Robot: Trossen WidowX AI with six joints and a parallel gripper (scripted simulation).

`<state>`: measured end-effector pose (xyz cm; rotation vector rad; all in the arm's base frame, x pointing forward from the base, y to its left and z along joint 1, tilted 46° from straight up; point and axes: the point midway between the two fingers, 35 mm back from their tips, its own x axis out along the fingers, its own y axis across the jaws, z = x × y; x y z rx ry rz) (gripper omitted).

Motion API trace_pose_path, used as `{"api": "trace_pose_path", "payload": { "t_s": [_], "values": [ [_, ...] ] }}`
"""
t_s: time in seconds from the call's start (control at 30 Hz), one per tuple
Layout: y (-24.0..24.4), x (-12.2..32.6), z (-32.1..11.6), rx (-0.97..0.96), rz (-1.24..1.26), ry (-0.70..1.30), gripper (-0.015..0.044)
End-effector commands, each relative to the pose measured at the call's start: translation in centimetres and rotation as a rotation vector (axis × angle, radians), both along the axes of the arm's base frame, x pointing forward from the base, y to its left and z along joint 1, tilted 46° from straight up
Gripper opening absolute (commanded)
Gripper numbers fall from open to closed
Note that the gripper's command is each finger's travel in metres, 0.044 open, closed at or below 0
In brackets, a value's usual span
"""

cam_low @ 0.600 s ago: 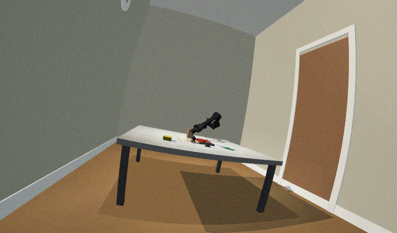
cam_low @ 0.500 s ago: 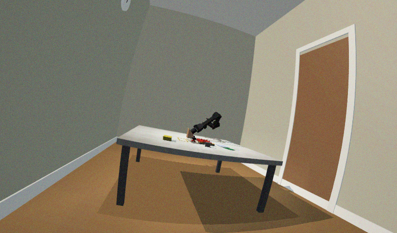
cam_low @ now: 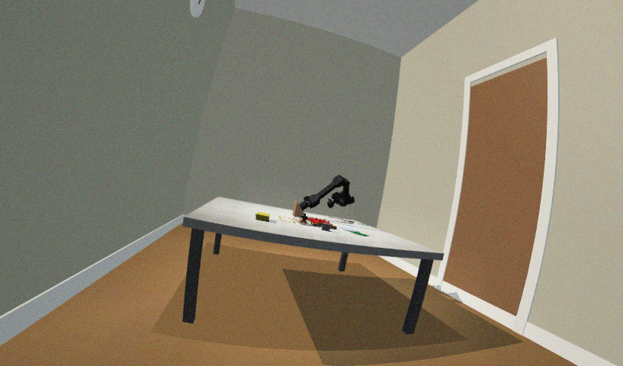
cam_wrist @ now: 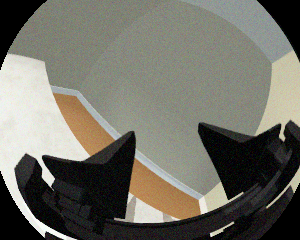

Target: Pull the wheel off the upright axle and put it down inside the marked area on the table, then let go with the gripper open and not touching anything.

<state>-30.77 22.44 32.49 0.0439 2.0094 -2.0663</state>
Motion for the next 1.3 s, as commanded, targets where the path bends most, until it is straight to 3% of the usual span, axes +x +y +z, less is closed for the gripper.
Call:
{"api": "trace_pose_path", "payload": {
  "t_s": [0.0, 0.6, 0.93, 1.27],
  "values": [
    [3.1, 2.6, 0.4, -0.085, -0.157, -0.021, 0.0300],
    [14.6, 20.7, 1.1, -0.485, -0.941, 0.055, 0.0300],
    [15.2, 32.6, 3.2, -0.617, -1.313, 0.244, 0.0300],
    [12.4, 44.7, 3.6, -0.748, -1.662, 0.483, 0.0300]
  ]
}}
